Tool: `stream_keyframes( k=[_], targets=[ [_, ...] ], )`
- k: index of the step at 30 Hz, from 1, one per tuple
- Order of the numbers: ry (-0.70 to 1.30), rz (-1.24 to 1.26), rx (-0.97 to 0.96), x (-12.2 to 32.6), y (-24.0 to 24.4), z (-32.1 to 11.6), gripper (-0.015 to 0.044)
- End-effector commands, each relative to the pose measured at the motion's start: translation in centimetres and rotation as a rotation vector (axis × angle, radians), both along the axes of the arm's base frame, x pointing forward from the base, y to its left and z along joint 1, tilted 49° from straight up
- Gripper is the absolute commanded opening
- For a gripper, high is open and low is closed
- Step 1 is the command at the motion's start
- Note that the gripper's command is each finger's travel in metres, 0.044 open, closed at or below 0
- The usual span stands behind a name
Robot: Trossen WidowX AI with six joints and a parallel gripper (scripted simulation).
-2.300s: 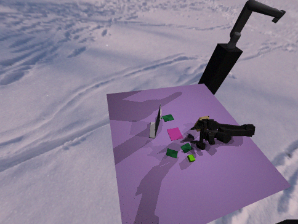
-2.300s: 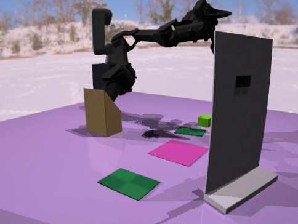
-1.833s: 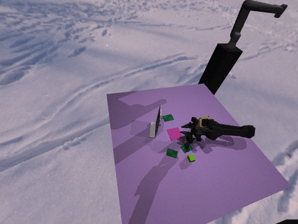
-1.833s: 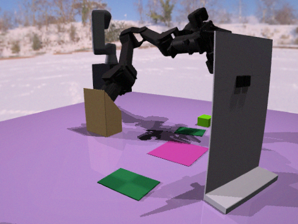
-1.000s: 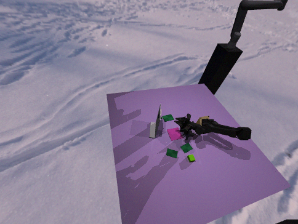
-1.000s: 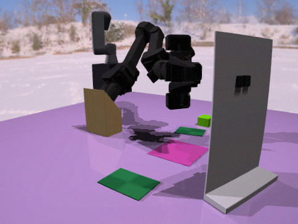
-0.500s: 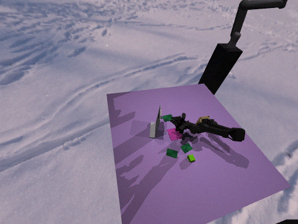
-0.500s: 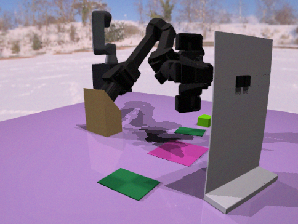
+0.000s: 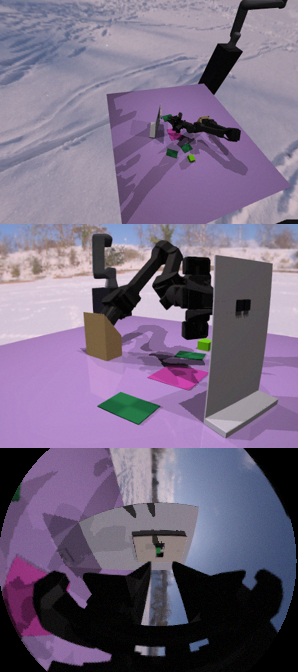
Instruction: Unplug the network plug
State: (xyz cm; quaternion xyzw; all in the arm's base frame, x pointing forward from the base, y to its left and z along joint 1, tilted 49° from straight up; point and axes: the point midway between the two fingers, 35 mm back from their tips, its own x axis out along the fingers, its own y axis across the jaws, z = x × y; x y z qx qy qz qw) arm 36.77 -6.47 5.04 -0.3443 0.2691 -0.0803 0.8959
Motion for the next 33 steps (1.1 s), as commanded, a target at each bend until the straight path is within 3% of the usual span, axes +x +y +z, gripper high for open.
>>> stream_keyframes(
  k=[1,32,33],
  targets=[
    [-0.002,0.005,-0.001,0.7,0.0,-0.1,0.0156],
    [-0.004,0.005,-0.002,4.9,-0.8,-1.2,0.0156],
    [-0.004,0.005,-0.002,4.9,-0.8,-1.2,0.0130]
  ],
)
